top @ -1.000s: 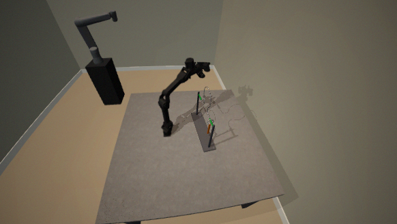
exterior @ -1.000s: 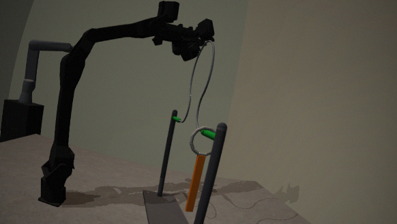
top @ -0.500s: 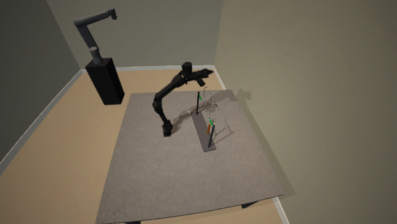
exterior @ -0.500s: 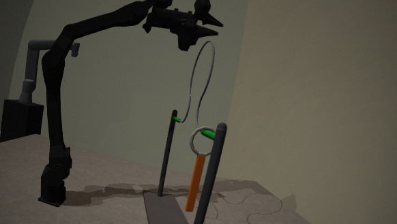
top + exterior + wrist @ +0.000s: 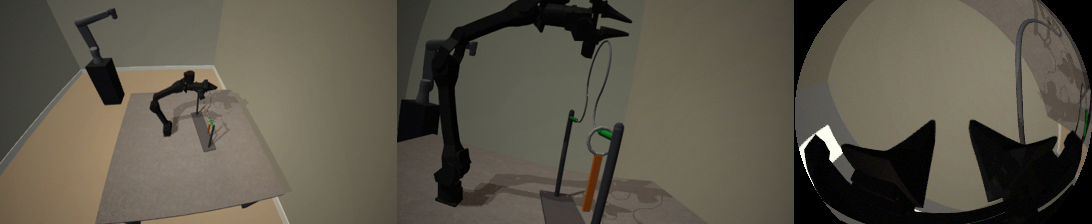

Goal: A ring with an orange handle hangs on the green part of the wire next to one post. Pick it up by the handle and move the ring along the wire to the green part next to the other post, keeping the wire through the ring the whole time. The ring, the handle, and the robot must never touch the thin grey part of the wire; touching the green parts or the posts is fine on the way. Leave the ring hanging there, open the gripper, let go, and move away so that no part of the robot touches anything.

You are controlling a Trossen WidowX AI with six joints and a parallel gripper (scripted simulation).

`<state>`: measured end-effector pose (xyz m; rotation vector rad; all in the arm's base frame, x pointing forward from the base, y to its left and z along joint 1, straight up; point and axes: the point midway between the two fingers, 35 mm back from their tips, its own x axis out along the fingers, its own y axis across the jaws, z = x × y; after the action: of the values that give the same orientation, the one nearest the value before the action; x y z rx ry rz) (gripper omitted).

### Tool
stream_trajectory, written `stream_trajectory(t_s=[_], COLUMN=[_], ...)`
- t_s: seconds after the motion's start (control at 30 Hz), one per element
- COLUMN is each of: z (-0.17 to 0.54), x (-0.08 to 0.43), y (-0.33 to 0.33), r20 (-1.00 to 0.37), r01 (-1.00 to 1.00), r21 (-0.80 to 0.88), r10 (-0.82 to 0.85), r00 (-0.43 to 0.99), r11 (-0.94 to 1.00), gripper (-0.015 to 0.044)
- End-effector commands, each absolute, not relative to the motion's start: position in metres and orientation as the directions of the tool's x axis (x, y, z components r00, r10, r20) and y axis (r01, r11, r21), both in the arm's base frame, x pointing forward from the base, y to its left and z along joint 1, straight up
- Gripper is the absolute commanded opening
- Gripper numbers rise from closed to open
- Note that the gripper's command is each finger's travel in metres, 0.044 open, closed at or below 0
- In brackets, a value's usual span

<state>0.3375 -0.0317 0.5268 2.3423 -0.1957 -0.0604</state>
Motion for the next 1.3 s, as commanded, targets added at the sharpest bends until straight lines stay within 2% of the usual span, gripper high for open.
stream_trajectory(t_s=[0.0, 0.3, 0.73, 1.0, 1.27], z=[0.513, 0.47, 0.391, 0.333, 0.256], x=[0.328, 0.331, 0.353, 0.358, 0.348], y=[-0.074, -0.141, -0.205, -0.233, -0.249], r20=[-0.019, -0.076, -0.098, -0.097, -0.103], r01=[-0.165, -0.123, 0.074, 0.189, 0.258], r21=[0.76, 0.89, 0.995, 0.959, 0.804], r10=[-0.275, -0.408, -0.419, -0.379, -0.301], r00=[0.961, 0.91, 0.903, 0.92, 0.948], r11=[-0.629, -0.44, -0.072, 0.213, 0.536], gripper=[0.016, 0.016, 0.016, 0.016, 0.016])
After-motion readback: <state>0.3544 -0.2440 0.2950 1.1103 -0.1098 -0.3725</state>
